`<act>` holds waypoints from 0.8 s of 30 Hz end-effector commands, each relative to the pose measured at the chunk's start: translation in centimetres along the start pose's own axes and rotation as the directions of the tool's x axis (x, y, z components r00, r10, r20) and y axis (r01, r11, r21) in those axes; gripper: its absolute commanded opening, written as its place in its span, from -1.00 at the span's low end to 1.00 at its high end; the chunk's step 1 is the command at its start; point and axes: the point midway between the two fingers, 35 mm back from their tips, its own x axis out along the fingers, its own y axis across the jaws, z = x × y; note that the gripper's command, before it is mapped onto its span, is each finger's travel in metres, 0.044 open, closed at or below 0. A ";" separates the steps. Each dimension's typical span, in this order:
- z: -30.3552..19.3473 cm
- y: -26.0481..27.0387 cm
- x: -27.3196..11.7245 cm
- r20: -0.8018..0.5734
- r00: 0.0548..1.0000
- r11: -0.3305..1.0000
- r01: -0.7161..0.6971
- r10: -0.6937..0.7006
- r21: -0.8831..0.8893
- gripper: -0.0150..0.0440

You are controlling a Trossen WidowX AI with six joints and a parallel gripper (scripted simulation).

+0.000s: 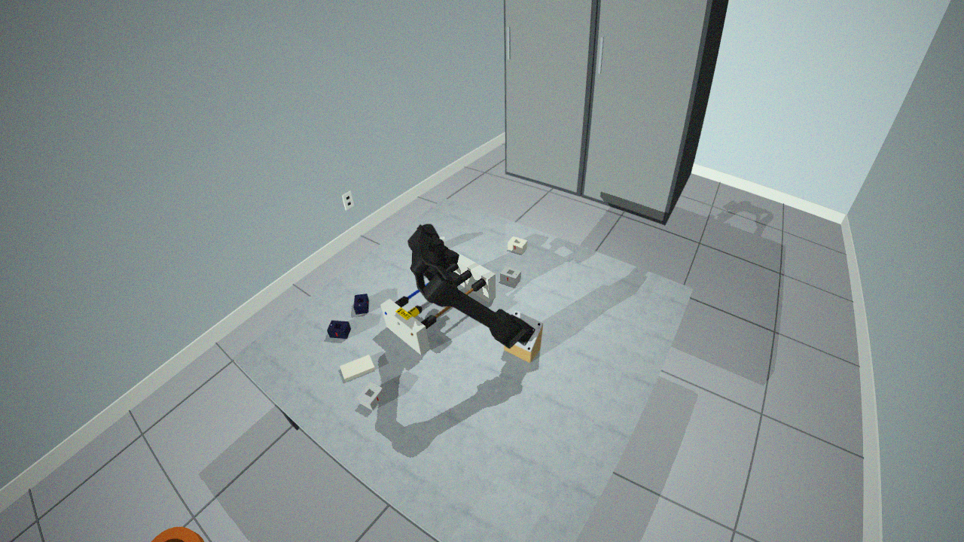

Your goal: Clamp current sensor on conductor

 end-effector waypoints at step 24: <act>0.0 0.0 0.3 -0.001 1.000 1.000 -0.003 0.003 0.001 1.00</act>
